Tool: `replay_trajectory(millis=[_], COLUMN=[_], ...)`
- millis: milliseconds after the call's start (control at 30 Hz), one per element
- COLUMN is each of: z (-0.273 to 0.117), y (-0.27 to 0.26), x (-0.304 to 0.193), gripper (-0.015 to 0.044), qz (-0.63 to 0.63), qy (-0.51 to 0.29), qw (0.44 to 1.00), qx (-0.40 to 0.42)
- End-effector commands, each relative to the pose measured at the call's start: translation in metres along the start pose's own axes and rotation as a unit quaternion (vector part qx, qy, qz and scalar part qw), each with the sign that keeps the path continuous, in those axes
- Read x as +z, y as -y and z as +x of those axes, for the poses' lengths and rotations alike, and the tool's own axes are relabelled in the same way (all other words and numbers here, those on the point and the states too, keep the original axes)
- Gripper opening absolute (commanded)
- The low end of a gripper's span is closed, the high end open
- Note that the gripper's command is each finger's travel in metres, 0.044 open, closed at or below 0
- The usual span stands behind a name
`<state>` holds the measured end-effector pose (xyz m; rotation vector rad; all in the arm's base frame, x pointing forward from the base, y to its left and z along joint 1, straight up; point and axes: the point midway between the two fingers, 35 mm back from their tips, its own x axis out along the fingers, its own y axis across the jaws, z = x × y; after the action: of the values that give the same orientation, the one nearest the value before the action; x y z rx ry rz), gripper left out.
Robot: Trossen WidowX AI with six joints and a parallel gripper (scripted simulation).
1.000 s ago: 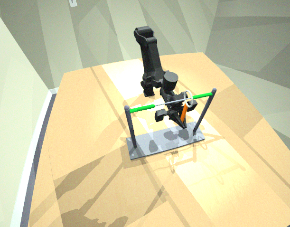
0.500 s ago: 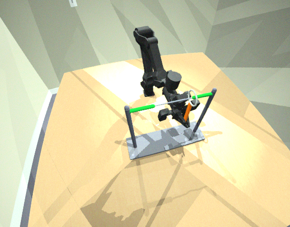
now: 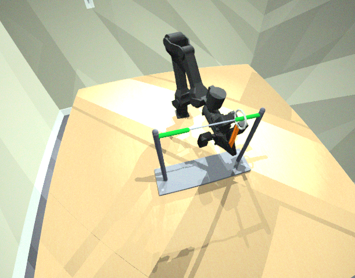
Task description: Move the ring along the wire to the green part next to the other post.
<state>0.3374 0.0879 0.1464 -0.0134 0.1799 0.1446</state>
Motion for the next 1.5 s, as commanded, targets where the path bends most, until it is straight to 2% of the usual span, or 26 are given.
replay_trajectory(millis=[0, 1033, 1400, 1467], z=[0.001, 0.005, 0.005, 0.003], y=[-0.003, -0.005, -0.005, -0.005], x=[0.003, -0.015, -0.015, -0.015], gripper=[-0.0150, -0.0150, 0.0139, 0.0160], qz=[0.003, 0.003, 0.001, 0.001], qy=[0.004, 0.004, 0.004, 0.004], qw=[1.000, 1.000, 1.000, 1.000], qx=[-0.001, 0.000, 0.001, 0.001])
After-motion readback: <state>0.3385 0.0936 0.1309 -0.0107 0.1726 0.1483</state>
